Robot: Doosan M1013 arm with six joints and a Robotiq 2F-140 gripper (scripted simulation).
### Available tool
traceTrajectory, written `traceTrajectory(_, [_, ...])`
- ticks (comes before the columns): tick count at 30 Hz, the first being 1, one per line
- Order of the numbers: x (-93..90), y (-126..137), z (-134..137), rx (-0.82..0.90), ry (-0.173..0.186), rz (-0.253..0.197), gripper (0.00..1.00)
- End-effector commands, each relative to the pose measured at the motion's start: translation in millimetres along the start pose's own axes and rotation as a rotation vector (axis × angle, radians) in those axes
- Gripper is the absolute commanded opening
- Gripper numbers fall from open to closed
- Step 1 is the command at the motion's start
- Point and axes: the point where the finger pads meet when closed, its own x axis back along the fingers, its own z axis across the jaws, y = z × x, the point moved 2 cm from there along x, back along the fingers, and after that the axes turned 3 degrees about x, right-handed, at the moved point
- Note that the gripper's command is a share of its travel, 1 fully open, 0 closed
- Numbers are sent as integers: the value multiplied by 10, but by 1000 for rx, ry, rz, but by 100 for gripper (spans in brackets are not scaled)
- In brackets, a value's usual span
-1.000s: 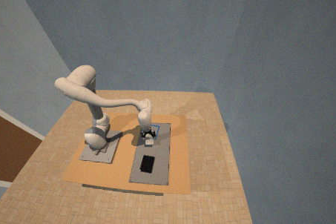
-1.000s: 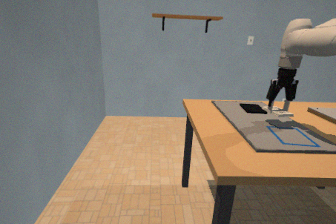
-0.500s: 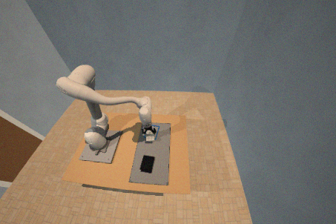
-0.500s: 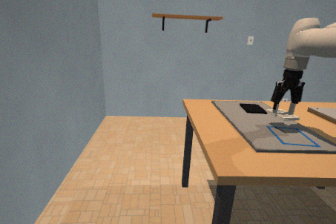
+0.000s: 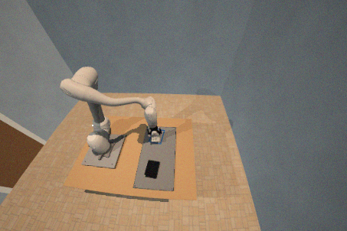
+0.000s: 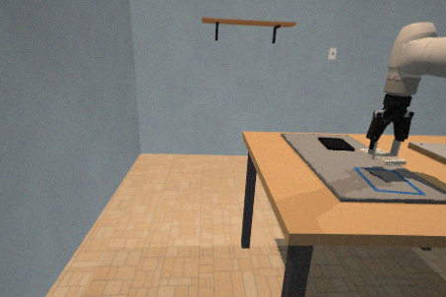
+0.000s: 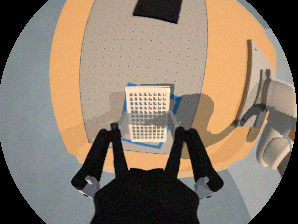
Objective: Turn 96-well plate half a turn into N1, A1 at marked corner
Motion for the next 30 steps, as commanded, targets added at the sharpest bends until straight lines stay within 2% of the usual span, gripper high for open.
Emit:
traceTrajectory(1, [-2,93,-17,0,0,0,0])
traceTrajectory(17, [-14,474,-82,0,0,0,0])
traceTrajectory(26, [-14,474,-82,233,0,0,0])
traceTrajectory(30, [-14,474,-82,234,0,0,0])
